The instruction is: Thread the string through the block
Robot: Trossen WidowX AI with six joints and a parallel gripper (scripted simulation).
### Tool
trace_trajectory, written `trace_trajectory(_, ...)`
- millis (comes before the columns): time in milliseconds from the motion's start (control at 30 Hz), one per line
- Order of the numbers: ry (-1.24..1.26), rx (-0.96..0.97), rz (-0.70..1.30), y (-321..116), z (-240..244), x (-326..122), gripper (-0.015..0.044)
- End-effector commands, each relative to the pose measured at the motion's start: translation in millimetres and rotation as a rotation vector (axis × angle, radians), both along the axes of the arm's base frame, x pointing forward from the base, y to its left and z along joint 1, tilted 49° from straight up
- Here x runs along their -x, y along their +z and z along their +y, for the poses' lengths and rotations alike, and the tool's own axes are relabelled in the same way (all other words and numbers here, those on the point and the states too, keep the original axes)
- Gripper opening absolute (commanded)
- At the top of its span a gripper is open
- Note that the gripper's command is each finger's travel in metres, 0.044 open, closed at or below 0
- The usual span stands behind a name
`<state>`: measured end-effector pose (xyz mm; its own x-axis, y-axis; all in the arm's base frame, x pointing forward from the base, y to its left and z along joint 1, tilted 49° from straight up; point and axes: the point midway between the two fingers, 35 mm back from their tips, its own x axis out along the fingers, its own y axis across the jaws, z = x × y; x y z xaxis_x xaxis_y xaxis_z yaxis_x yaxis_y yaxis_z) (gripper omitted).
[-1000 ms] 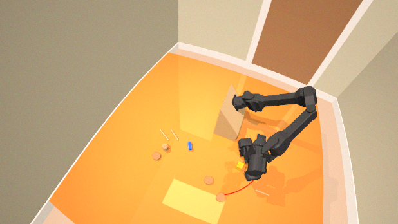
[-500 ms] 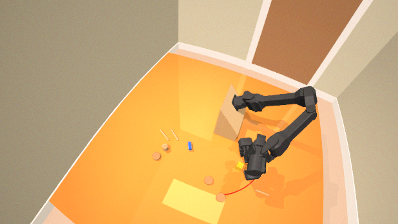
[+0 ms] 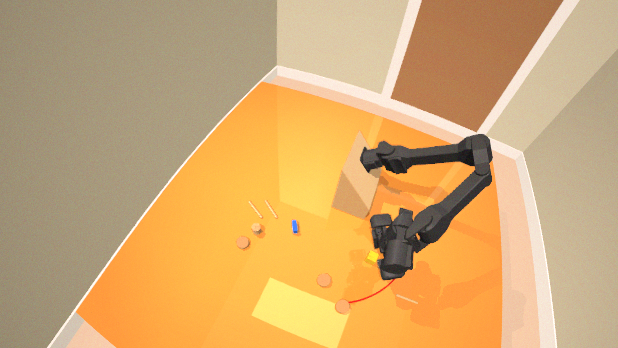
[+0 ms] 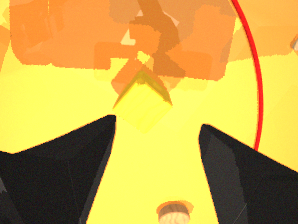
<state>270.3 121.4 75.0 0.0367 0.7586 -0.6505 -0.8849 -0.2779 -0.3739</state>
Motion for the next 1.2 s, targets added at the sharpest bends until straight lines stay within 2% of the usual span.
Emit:
trace_trajectory(0, 0.0, 0.0, 0.0, 0.0, 0.0, 0.0, 0.0164)
trace_trajectory(200, 0.0, 0.0, 0.0, 0.0, 0.0, 0.0, 0.0007)
trace_trajectory(233, 0.0, 0.0, 0.0, 0.0, 0.0, 0.0, 0.0)
trace_trajectory(800, 0.0, 0.0, 0.0, 0.0, 0.0, 0.0, 0.0)
trace_trajectory(1100, 0.0, 0.0, 0.0, 0.0, 0.0, 0.0, 0.0236)
trace_trajectory(1167, 0.0, 0.0, 0.0, 0.0, 0.0, 0.0, 0.0243)
